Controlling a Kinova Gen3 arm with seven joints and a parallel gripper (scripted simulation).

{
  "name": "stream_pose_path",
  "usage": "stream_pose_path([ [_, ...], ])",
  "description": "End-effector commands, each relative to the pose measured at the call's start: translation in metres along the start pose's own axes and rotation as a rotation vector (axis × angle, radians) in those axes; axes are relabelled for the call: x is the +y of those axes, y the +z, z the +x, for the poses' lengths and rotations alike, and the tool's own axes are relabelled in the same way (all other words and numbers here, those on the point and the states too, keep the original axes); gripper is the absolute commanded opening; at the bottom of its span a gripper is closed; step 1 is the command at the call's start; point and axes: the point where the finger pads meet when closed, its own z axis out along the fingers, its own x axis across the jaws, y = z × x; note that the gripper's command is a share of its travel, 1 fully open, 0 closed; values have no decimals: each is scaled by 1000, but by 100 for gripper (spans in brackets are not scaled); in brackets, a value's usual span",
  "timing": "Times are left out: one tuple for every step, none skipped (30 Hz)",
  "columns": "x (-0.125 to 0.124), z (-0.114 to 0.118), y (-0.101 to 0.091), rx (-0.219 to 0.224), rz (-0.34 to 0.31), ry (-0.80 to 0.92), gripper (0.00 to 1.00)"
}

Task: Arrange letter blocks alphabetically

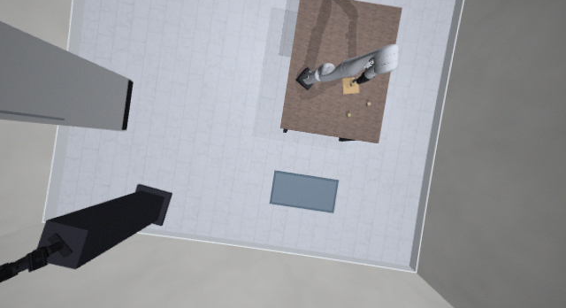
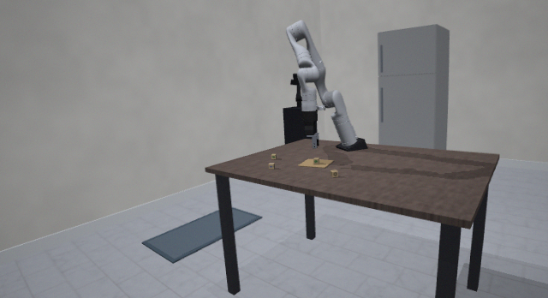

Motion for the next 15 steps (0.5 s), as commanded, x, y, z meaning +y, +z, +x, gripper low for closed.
stream_pose_path([
  [-1,0,2,3,5,-2,100],
  [-1,0,2,3,6,-2,100],
  [-1,0,3,3,6,-2,100],
  [-1,0,4,2,6,-2,100],
  [-1,0,5,2,6,-2,100],
  [-1,0,6,2,6,-2,100],
  [-1,-1,7,2,6,-2,100],
  [-1,-1,8,2,6,-3,100],
  [-1,-1,8,2,6,-3,100],
  [-1,-1,8,2,6,-3,100],
  [-1,1,9,4,6,-2,100],
  [-1,0,11,3,6,-2,100],
  [-1,-1,12,2,6,-3,100],
  [-1,-1,14,1,6,-3,100],
  [-1,-1,15,1,6,-3,100],
])
